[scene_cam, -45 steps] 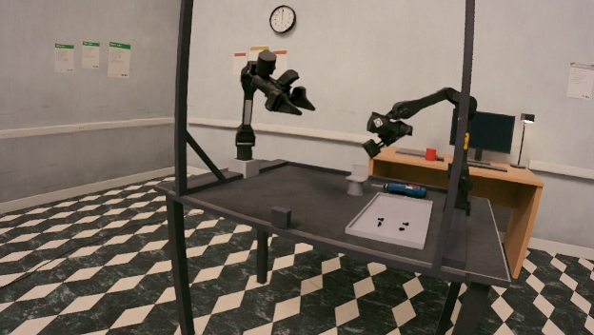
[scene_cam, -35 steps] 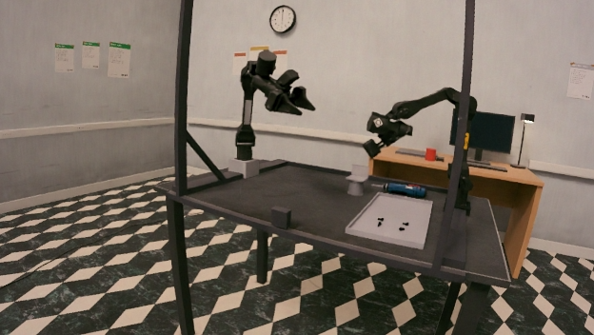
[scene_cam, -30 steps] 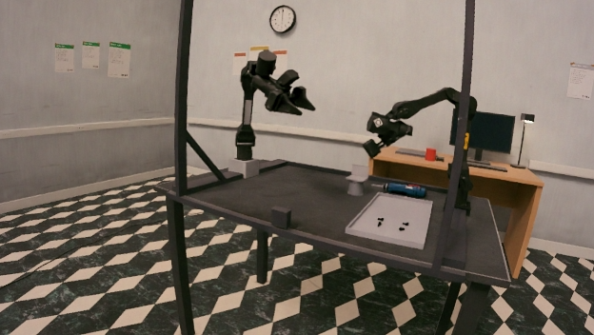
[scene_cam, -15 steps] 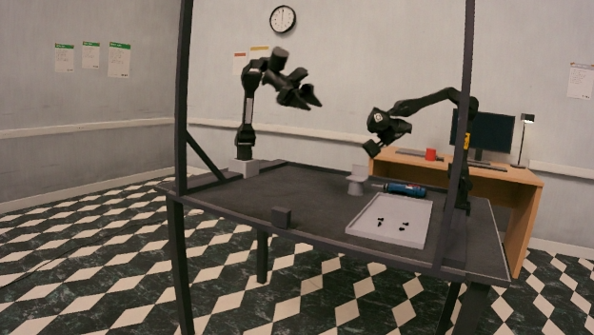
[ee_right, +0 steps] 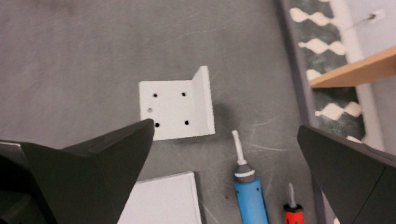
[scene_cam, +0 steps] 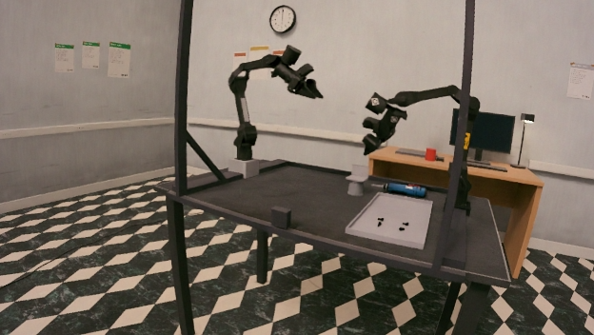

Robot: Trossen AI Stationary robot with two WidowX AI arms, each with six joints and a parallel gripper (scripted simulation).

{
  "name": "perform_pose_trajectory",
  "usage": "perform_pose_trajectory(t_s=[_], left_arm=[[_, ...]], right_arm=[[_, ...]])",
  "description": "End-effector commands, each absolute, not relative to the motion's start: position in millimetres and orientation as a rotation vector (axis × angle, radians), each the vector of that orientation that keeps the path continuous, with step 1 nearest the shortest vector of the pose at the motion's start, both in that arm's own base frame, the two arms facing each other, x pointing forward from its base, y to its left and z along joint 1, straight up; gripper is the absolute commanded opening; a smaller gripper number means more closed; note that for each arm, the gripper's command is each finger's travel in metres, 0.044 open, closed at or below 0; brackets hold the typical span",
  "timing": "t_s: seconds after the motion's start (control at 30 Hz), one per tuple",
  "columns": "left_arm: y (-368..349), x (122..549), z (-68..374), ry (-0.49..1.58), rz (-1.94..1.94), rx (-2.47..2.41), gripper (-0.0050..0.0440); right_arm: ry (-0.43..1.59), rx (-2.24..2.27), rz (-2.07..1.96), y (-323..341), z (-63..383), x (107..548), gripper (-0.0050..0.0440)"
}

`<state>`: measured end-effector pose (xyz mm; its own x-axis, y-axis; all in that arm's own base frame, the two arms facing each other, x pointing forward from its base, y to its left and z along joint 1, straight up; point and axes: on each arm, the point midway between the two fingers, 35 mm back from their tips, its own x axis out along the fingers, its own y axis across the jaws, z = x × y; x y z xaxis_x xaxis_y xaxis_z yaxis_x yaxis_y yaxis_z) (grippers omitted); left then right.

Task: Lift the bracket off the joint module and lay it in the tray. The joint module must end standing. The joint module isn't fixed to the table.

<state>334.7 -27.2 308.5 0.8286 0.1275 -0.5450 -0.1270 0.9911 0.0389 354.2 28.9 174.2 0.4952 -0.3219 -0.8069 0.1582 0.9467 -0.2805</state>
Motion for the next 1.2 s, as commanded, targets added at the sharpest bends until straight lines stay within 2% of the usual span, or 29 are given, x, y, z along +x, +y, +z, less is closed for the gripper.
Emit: perform_pose_trajectory(t_s=[0.0,0.3,0.87,1.17], left_arm=[[6.4,294.0,309.4,0.555,0.114,-0.019,0.044],[23.4,263.9,302.3,0.542,0.119,-0.032,0.044],[24.2,265.2,303.8,0.541,0.121,-0.035,0.044],[24.2,265.2,303.8,0.541,0.121,-0.035,0.044]], right_arm=[[1.091,-0.124,-0.133,26.9,176.9,366.5,0.044],[1.175,-0.069,0.032,24.4,172.9,376.6,0.044],[1.198,-0.053,0.077,24.3,171.6,377.2,0.044],[1.316,-0.028,0.041,16.2,162.1,391.6,0.0224]])
